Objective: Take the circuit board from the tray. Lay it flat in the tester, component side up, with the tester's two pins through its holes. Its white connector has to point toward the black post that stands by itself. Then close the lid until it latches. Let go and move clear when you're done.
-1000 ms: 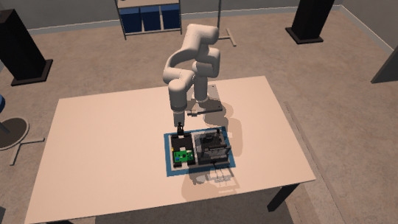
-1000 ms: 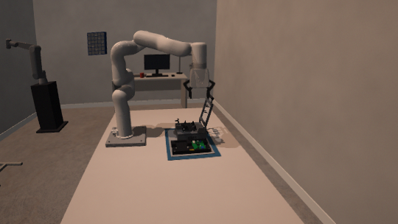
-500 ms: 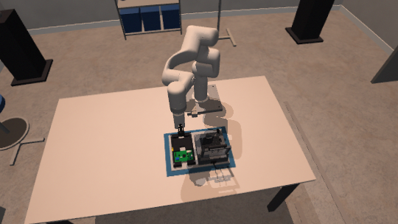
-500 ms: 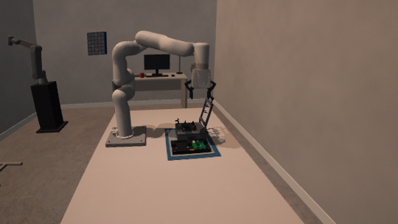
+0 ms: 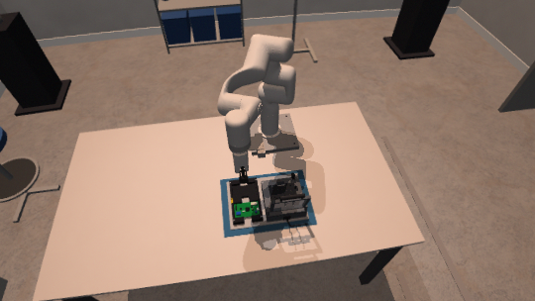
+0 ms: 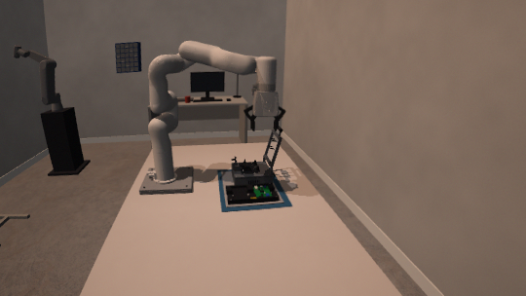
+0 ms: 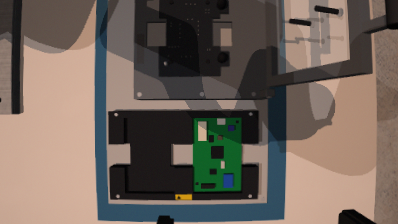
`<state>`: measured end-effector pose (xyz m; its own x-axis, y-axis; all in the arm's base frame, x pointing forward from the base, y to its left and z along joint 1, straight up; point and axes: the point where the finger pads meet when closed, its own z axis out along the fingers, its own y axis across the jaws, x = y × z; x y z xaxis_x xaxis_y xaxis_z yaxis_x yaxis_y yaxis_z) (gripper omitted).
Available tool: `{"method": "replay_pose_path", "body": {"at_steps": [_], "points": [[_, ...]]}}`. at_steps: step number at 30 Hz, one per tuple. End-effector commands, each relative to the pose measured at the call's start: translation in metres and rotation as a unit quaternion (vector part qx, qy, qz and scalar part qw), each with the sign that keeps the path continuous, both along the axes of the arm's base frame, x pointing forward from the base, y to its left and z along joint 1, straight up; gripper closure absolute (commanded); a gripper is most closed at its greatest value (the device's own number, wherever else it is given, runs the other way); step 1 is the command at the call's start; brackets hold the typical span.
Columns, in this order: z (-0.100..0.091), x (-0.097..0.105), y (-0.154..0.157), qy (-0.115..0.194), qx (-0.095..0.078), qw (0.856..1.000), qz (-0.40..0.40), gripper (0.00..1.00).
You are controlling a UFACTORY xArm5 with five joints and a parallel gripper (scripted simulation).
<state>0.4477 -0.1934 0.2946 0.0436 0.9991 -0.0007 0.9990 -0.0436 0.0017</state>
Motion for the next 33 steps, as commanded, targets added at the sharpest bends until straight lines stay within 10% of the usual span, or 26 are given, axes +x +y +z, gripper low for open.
{"method": "replay_pose_path", "body": {"at_steps": [1,19,33], "points": [[0.002,0.001,0.0,-0.002,-0.001,1.0,0.0,0.0],[-0.003,0.001,-0.001,-0.002,-0.001,1.0,0.0,0.0],[-0.072,0.009,-0.021,-0.002,-0.001,1.0,0.0,0.0]]}}
